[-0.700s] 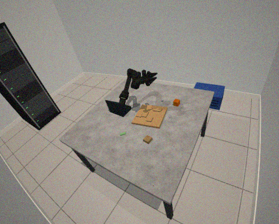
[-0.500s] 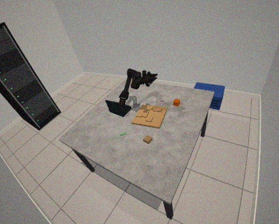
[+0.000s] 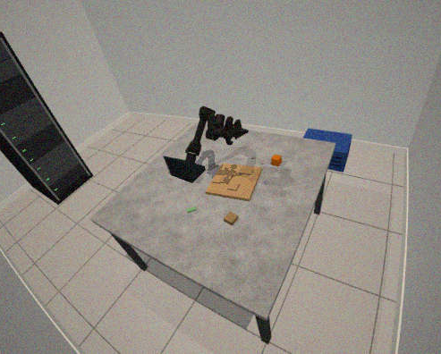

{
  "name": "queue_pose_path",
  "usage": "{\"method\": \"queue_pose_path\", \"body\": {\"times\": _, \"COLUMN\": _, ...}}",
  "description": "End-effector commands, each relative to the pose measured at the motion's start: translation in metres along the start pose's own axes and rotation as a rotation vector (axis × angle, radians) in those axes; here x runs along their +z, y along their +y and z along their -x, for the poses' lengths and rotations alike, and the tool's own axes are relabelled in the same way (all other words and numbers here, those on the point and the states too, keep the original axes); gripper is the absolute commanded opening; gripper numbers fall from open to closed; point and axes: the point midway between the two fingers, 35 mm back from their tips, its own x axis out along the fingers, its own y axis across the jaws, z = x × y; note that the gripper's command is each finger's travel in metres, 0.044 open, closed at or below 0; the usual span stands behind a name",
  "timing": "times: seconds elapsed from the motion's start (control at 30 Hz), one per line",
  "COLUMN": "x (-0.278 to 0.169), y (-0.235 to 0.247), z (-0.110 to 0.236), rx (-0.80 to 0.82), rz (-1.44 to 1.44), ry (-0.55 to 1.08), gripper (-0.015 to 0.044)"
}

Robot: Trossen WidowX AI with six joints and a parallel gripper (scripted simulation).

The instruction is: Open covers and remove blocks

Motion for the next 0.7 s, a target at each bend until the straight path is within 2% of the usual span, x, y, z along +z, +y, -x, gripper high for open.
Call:
{"method": "queue_pose_path", "body": {"times": 0.0, "x": -0.014, "y": -0.015, "z": -0.005, "rx": -0.049, "rz": 0.015, "ry": 0.059, "gripper": 0.0}}
{"method": "queue_pose_path", "body": {"times": 0.67, "x": -0.092, "y": -0.08, "z": -0.003, "rx": -0.252, "rz": 0.095, "ry": 0.421, "gripper": 0.0}}
